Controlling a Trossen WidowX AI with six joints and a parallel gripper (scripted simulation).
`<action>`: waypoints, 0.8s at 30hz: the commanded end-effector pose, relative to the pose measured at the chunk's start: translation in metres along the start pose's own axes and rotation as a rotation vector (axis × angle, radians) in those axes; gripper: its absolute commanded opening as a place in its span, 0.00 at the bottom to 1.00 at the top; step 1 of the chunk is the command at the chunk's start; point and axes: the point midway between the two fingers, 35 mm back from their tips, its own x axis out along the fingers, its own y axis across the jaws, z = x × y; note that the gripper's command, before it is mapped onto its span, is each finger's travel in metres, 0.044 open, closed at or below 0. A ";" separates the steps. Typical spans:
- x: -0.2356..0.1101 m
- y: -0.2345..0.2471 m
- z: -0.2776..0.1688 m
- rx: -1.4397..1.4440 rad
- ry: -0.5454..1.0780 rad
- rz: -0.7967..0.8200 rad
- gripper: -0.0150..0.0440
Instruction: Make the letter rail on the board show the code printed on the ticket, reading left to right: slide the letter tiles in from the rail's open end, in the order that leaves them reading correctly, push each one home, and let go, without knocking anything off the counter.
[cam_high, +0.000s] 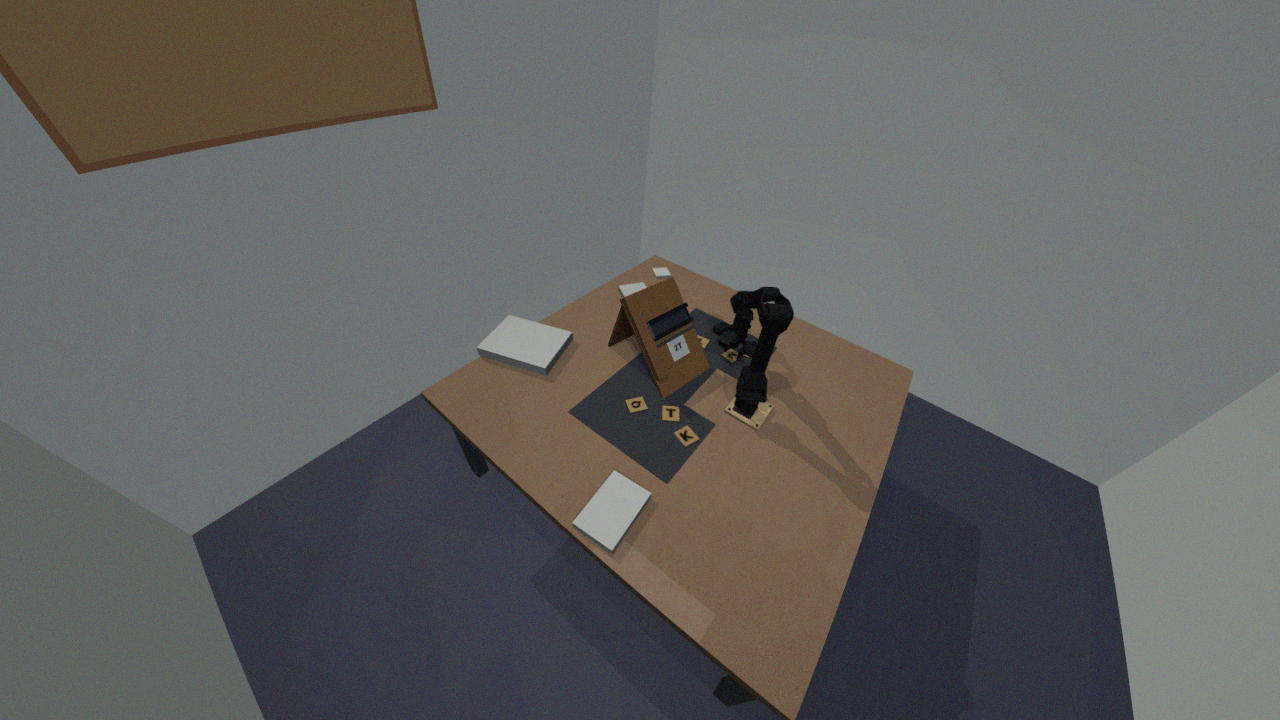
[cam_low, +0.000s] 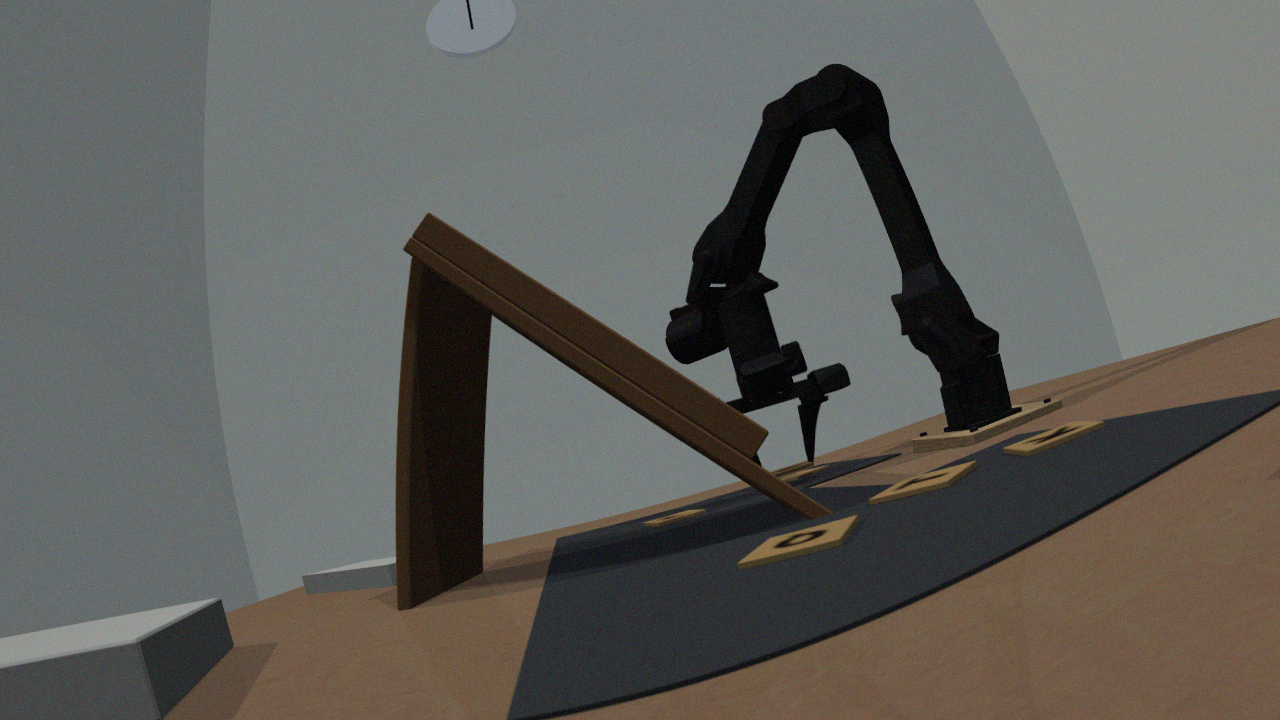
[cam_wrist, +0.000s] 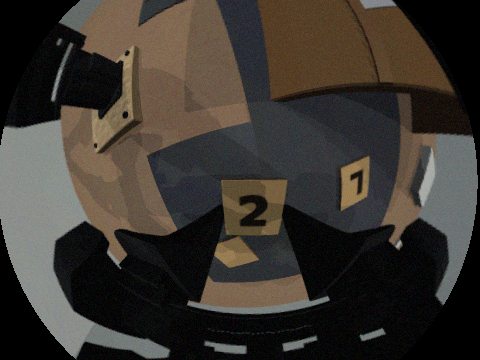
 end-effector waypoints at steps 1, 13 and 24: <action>-0.003 0.000 0.000 0.004 0.003 0.000 0.25; -0.011 0.000 0.000 0.004 0.003 0.000 0.25; -0.017 -0.010 0.000 0.108 0.005 -0.055 0.25</action>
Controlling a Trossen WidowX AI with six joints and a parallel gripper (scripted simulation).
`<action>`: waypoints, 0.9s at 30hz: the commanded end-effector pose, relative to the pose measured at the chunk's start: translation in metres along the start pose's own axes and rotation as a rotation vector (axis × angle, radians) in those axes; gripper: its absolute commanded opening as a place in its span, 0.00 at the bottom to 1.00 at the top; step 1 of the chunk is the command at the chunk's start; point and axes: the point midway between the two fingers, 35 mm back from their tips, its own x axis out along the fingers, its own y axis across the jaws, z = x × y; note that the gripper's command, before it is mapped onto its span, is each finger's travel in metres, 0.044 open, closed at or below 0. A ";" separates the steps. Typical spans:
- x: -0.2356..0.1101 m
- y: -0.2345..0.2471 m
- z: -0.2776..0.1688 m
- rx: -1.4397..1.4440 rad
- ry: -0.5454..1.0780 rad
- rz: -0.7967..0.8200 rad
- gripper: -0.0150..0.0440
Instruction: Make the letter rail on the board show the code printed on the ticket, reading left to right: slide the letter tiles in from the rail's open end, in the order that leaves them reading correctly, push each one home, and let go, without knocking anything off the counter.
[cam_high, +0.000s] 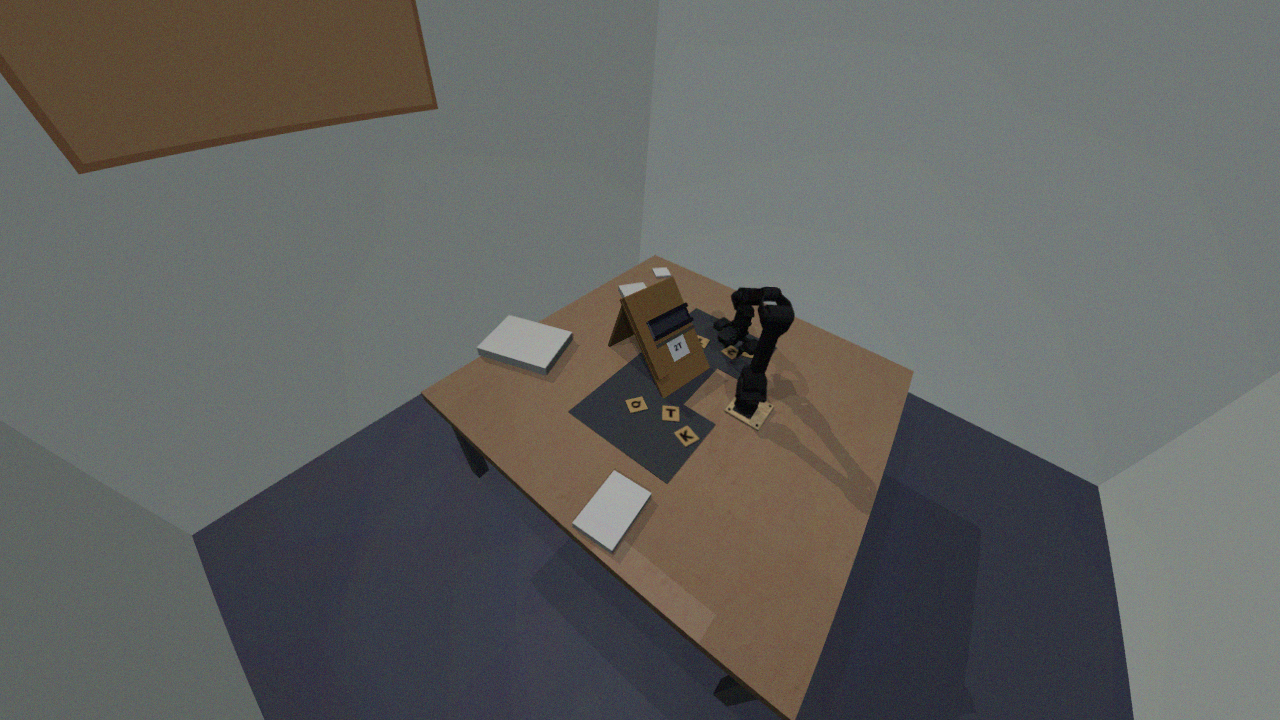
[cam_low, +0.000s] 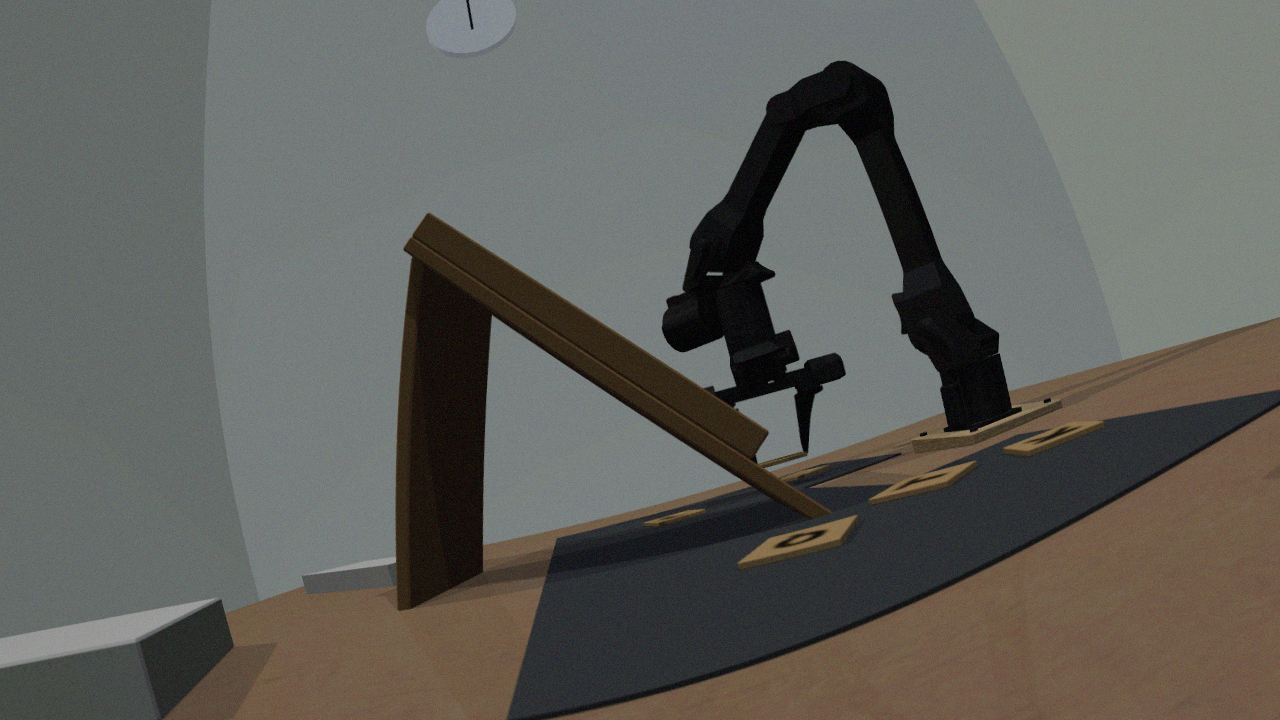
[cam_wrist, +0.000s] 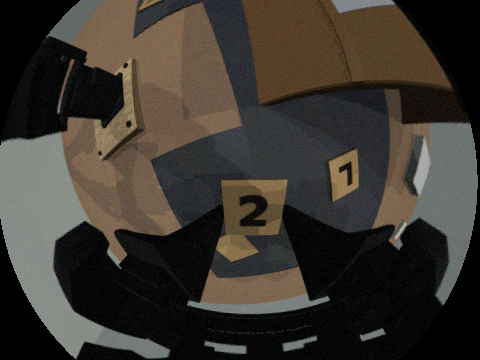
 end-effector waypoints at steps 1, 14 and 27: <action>-0.004 -0.009 -0.001 0.090 0.003 -0.051 0.25; -0.025 -0.047 -0.003 0.482 -0.045 -0.256 0.25; -0.055 -0.083 -0.001 0.856 -0.189 -0.443 0.25</action>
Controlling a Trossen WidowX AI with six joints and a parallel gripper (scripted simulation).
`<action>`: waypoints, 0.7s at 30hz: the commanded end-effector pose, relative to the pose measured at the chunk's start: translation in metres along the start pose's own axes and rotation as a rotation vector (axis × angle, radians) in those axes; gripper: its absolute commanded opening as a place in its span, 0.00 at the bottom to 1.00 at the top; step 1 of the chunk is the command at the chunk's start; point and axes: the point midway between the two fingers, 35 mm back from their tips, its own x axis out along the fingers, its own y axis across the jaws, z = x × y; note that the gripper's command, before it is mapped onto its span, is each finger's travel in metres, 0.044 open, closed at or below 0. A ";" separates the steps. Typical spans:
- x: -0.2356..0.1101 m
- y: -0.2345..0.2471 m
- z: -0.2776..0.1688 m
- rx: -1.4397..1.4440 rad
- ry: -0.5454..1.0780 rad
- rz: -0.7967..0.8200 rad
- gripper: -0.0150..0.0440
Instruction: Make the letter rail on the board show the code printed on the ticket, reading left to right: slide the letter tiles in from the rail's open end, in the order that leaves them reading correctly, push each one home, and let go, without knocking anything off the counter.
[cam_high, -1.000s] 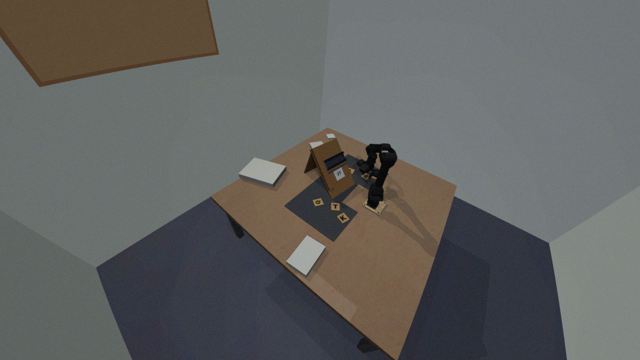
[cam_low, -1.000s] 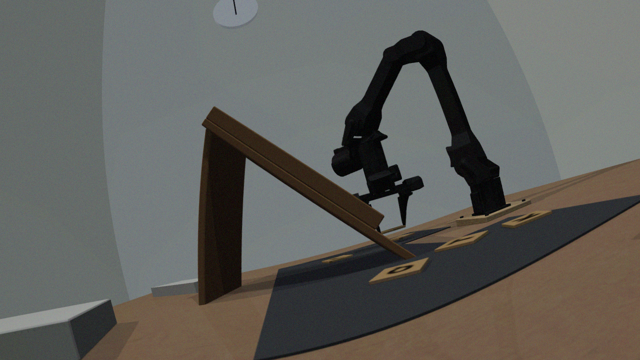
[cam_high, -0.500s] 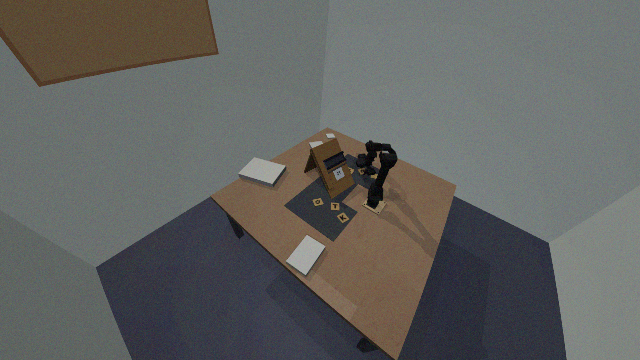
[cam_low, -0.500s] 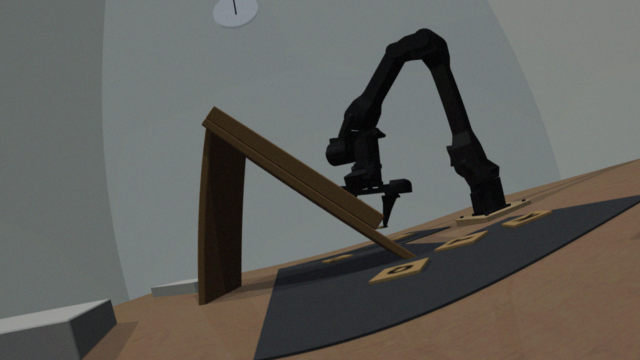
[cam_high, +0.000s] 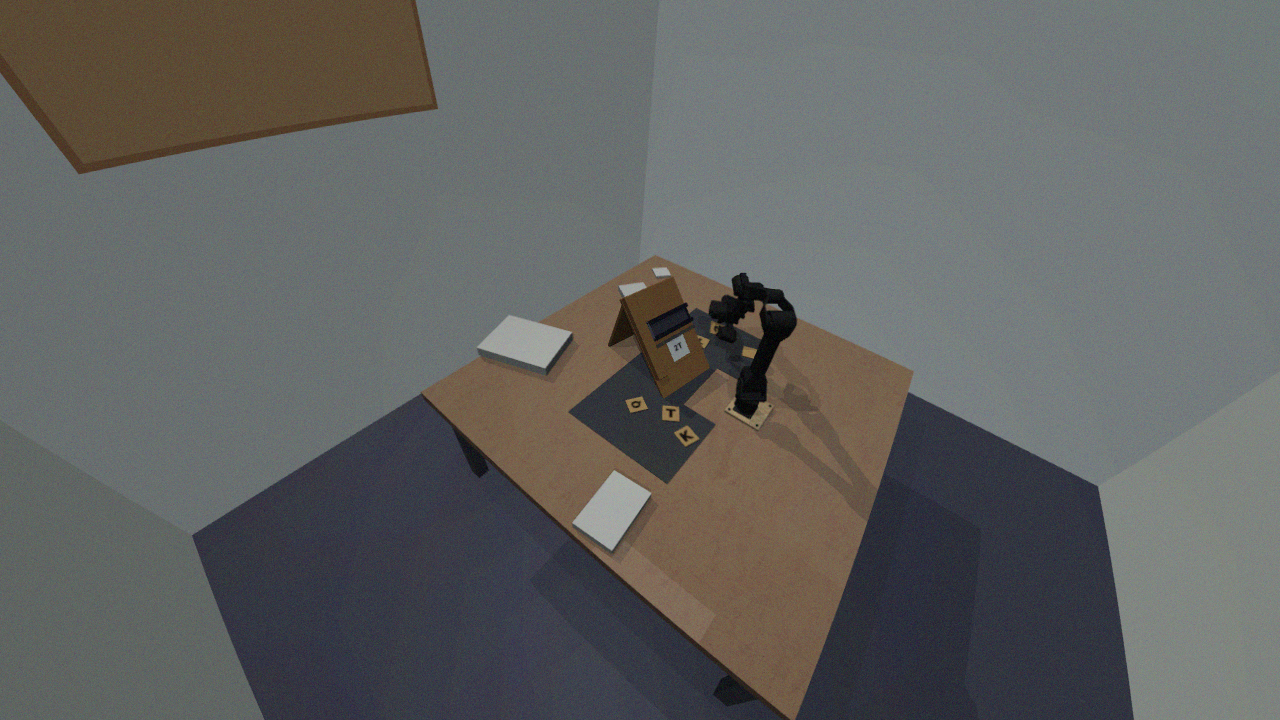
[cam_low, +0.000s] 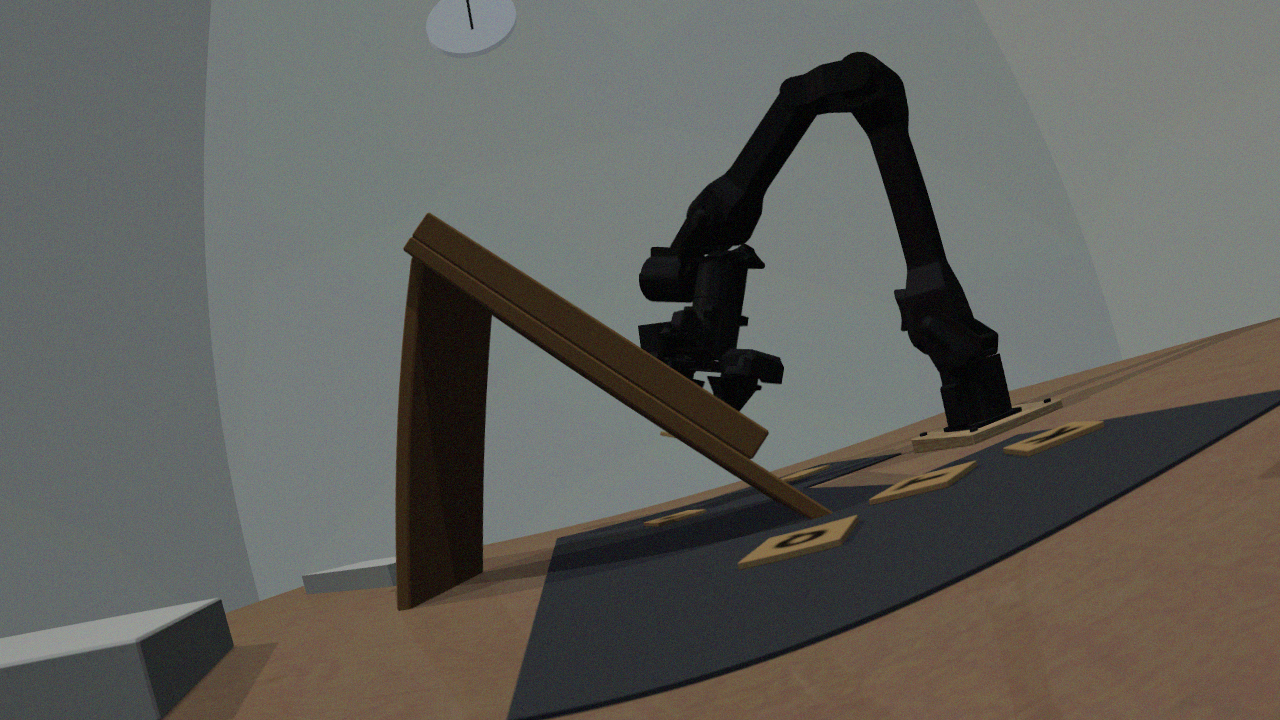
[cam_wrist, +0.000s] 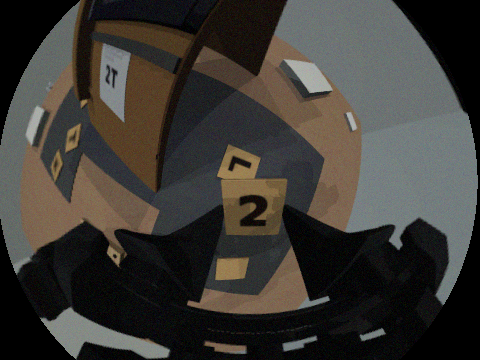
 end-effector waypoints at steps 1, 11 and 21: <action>-0.006 -0.009 0.011 0.105 -0.049 -0.042 0.25; -0.022 -0.030 0.037 0.391 -0.196 -0.107 0.25; -0.043 -0.047 0.064 0.658 -0.365 -0.119 0.25</action>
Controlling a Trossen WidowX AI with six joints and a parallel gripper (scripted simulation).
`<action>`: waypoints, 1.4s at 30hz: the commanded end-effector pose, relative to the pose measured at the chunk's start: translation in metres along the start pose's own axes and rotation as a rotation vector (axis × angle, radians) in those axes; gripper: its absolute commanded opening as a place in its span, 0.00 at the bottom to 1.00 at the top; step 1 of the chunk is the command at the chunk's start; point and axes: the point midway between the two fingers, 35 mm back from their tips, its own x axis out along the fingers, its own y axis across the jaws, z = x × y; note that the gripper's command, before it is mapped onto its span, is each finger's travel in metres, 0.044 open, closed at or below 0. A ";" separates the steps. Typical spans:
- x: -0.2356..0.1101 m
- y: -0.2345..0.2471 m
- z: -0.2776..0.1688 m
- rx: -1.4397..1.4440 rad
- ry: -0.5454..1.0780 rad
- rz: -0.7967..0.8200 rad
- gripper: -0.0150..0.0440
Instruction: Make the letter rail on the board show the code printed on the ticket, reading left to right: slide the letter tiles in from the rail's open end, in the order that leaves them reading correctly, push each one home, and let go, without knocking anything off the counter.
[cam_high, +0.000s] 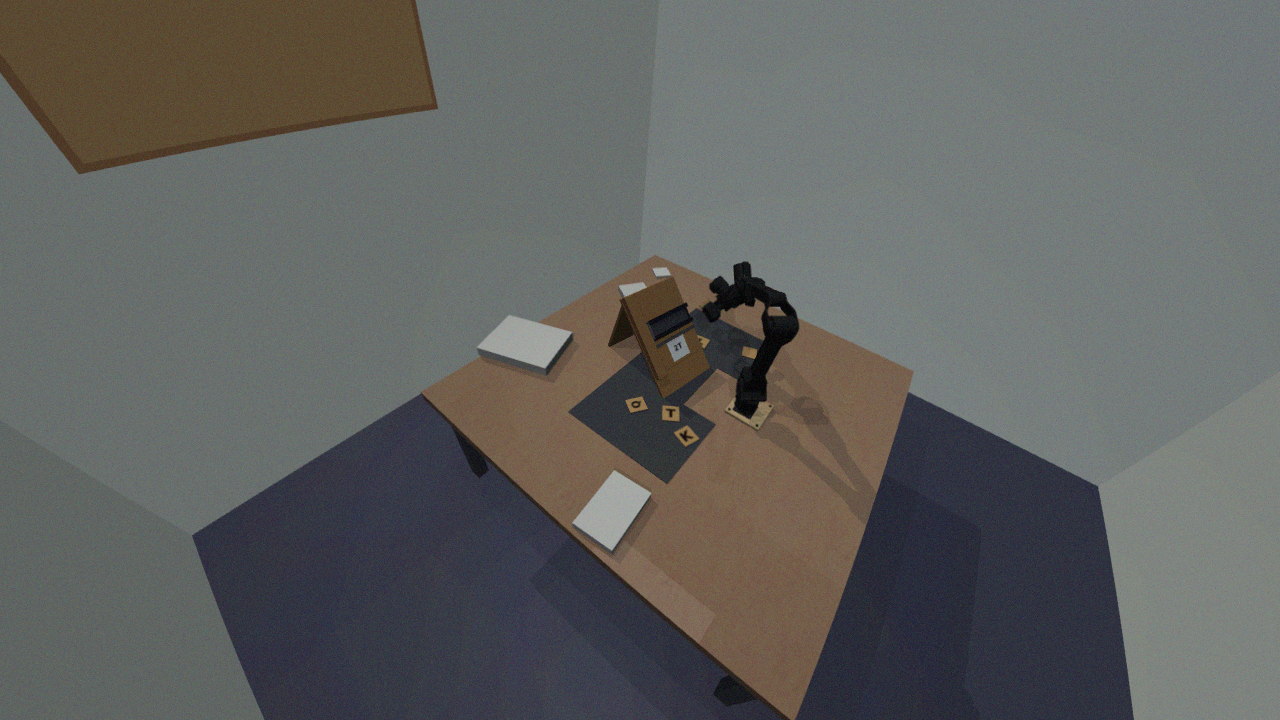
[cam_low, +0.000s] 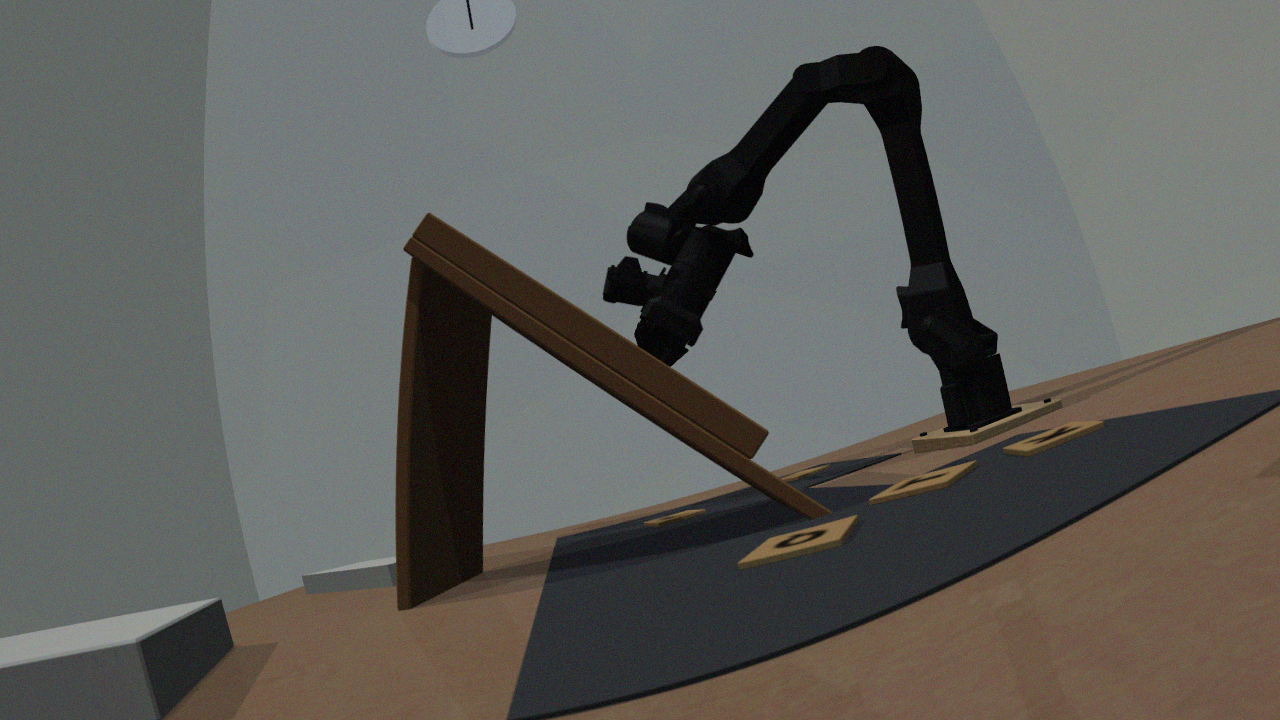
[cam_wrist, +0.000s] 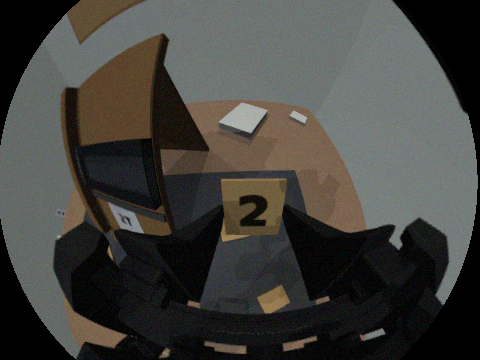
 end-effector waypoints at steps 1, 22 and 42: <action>-0.005 0.001 0.015 0.096 -0.062 0.005 0.25; -0.007 0.005 0.020 0.136 -0.084 0.010 0.25; -0.007 0.016 0.021 0.137 -0.084 0.010 0.25</action>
